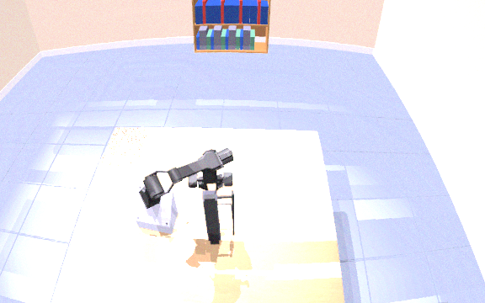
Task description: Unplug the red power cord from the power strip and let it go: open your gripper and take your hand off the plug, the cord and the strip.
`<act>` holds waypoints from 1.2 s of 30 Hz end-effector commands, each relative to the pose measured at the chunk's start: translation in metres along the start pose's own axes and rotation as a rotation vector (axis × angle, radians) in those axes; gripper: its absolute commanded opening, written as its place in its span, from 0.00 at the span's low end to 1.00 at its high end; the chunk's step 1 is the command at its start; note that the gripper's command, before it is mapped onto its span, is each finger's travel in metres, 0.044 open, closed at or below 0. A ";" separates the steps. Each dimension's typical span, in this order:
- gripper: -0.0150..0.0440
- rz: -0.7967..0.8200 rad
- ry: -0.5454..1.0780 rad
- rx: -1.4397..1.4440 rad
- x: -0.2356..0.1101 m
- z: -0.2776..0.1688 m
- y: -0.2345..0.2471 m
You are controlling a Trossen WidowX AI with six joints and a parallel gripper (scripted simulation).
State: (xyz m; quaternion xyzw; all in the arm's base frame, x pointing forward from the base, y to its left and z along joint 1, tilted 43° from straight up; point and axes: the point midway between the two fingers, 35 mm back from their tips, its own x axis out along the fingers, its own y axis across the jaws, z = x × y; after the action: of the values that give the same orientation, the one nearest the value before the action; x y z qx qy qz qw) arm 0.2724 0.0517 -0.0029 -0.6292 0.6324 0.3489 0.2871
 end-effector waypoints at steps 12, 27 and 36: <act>0.53 0.035 0.095 -0.049 0.003 -0.008 0.005; 0.53 0.035 0.096 -0.049 0.001 -0.032 0.004; 0.53 0.036 0.097 -0.049 0.000 -0.044 0.003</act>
State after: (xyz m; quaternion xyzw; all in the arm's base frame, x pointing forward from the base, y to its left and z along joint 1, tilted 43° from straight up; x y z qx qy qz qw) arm 0.2717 0.0189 0.0187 -0.6386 0.6501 0.3387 0.2340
